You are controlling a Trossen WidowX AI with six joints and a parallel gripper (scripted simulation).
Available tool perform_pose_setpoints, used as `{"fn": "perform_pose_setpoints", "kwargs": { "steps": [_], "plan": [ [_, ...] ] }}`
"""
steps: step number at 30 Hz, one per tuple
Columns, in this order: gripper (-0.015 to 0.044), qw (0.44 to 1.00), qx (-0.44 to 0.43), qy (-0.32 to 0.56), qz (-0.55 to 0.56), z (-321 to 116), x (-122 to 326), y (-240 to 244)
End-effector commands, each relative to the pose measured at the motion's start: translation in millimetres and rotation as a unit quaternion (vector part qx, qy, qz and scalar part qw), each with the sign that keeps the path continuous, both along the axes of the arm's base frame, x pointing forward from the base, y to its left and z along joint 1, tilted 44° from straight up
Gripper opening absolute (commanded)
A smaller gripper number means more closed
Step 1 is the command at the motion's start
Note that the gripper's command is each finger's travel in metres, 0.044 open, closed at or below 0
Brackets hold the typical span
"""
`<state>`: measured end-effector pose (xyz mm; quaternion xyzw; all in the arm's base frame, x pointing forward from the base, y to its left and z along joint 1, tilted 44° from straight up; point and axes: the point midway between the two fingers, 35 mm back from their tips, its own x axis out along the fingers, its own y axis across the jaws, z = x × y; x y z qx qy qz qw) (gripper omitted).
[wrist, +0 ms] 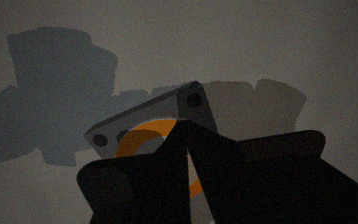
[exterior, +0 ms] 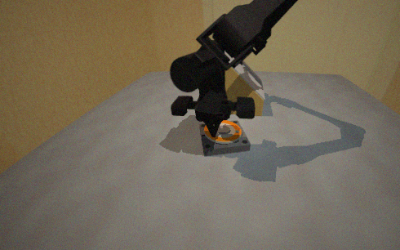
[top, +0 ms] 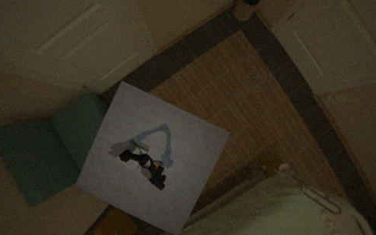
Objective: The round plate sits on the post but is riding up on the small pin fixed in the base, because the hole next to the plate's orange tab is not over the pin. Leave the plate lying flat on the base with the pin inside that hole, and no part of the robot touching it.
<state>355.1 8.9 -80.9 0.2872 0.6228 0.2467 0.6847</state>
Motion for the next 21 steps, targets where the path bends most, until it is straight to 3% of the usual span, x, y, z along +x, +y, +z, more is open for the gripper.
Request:
{"fn": "perform_pose_setpoints", "kwargs": {
  "steps": [1,21],
  "plan": [
    [0.0000,1.000,-0.004,0.010,0.002,-6.9,-5.3,-1.9],
    [0.0000,1.000,-0.004,0.010,0.002,-11.6,-11.5,-7.7]
  ]
}}
